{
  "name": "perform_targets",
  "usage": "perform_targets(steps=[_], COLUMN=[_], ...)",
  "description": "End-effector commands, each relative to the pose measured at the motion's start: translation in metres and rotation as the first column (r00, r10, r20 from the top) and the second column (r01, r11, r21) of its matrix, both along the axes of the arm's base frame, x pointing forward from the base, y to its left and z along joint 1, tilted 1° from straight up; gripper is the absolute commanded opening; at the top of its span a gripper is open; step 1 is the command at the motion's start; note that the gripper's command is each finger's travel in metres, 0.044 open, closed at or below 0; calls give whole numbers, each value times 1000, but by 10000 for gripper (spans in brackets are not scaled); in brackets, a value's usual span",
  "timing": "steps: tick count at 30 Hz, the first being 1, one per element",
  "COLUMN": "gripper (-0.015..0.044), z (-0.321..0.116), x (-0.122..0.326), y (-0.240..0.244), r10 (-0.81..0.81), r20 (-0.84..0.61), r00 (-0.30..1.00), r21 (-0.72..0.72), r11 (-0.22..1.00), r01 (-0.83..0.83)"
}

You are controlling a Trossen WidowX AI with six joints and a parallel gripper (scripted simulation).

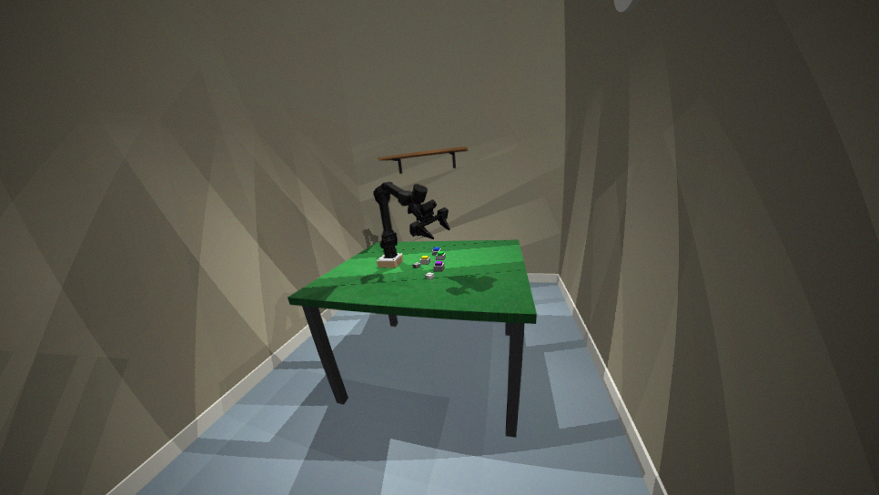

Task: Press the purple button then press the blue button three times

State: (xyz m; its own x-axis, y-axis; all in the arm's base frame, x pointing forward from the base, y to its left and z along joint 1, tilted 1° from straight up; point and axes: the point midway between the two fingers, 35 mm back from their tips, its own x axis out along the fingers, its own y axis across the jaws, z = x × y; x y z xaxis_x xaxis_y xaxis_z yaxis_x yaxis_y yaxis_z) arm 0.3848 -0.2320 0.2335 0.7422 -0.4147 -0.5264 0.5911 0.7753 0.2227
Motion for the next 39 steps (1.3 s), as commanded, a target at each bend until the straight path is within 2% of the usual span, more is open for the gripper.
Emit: perform_targets(steps=[1, 7, 14, 26, 28, 32, 39], gripper=[400, 400, 400, 400, 348, 242, 59], z=[-52, -89, -111, -111, -121, -170, -172], x=[0, -22, -68, -69, -68, -68, -68], y=[60, 120, 180, 182, 182, 181, 181], r10=[210, 418, 593, 596, 596, 596, 596], r20=[-321, -573, -743, -745, -745, -746, -746], r00=[924, 705, 311, 298, 298, 298, 298], r21=[65, 187, 381, 387, 387, 387, 387], r11=[978, 904, 756, 751, 751, 751, 751], r01=[-200, -385, -532, -535, -535, -535, -535])
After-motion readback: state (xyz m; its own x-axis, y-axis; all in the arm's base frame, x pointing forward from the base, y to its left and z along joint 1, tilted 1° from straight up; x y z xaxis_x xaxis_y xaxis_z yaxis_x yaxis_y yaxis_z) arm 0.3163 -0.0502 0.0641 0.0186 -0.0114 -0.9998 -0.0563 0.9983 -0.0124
